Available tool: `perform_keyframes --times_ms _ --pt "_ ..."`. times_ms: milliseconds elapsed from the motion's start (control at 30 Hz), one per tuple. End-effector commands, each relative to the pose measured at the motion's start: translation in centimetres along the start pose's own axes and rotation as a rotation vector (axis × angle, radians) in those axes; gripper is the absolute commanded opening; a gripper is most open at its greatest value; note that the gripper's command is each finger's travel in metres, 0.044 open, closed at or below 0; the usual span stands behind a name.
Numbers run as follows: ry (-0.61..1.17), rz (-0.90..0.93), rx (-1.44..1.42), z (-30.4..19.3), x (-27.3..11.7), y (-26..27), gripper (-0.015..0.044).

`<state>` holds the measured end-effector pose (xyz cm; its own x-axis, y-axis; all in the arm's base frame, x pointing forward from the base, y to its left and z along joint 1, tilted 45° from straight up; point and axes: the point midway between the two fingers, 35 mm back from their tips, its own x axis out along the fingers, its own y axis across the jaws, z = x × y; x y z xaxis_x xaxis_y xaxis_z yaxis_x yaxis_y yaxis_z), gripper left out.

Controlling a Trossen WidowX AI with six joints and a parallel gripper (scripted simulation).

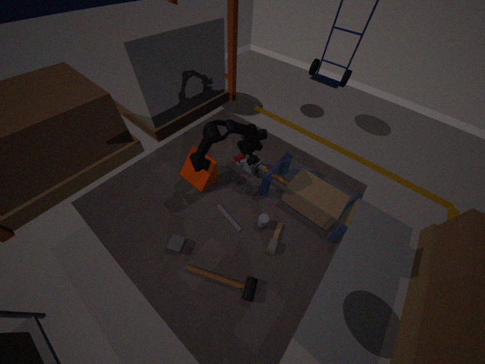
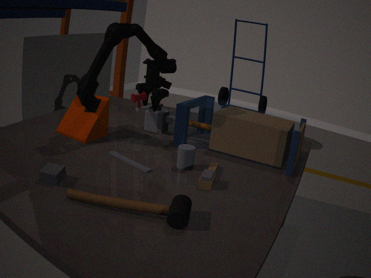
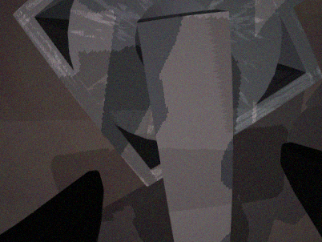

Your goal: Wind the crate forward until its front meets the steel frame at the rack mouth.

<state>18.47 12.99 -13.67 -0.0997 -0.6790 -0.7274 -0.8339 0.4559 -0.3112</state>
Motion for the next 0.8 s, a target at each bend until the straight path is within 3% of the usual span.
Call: perform_keyframes --times_ms 0,233,567,600,767 --pt "-0.002 0.001 0.001 0.04 -0.10 -0.03 0.0282" --pt "-0.002 0.001 0.001 0.04 -0.10 -0.03 0.0099" --pt "-0.002 0.001 0.001 0.04 -0.10 -0.03 0.0032" --pt "-0.002 0.001 0.001 0.04 -0.10 -0.03 0.0006" --pt "-0.002 0.001 0.001 0.04 -0.10 -0.03 0.0000"
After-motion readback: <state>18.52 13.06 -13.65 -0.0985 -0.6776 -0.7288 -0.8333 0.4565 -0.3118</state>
